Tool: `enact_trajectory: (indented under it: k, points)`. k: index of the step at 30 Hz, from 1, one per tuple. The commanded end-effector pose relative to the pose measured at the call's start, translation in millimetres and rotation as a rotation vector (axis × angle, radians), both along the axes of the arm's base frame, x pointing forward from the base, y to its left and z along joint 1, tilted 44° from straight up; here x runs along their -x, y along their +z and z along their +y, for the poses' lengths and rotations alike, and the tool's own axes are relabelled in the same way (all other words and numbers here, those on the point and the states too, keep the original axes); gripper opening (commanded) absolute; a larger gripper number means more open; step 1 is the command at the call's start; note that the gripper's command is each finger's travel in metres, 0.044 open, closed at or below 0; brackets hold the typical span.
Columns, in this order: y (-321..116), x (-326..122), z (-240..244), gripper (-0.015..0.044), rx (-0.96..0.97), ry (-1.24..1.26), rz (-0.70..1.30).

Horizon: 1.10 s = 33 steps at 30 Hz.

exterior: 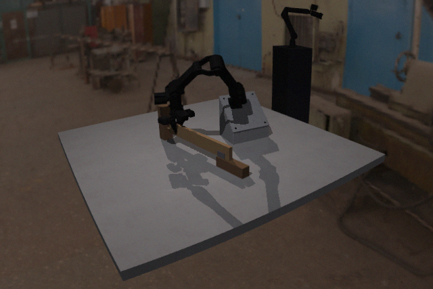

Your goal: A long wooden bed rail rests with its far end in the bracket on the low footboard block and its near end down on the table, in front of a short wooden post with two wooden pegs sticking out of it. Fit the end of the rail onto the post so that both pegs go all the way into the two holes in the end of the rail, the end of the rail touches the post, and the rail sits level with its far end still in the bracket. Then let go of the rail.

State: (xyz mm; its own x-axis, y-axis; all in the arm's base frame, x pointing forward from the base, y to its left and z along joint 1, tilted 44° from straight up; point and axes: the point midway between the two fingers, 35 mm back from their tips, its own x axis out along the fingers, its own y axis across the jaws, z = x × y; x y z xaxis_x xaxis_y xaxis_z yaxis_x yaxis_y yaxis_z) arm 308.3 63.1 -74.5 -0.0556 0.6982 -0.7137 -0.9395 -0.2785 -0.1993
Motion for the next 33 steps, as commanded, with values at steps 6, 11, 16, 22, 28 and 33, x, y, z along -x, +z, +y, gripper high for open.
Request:
enact_trajectory:
  k: [6, 11, 16, 22, 28, 33]
  points:
    - [-2.3, -1.8, -5.3, 0.0000, 0.003, -0.005, -0.002]
    - [-3.0, -2.3, -6.6, 0.0000, 0.004, -0.005, -0.002]
    - [-3.7, -2.9, -7.9, 0.0000, 0.004, -0.005, -0.002]
    - [-5.0, -3.7, -9.2, 0.0000, 0.004, -0.005, -0.002]
    - [-6.6, -4.3, -10.2, 0.0000, 0.004, -0.005, -0.002]
    - [-7.9, -4.9, -10.8, 0.0000, 0.004, -0.005, -0.002]
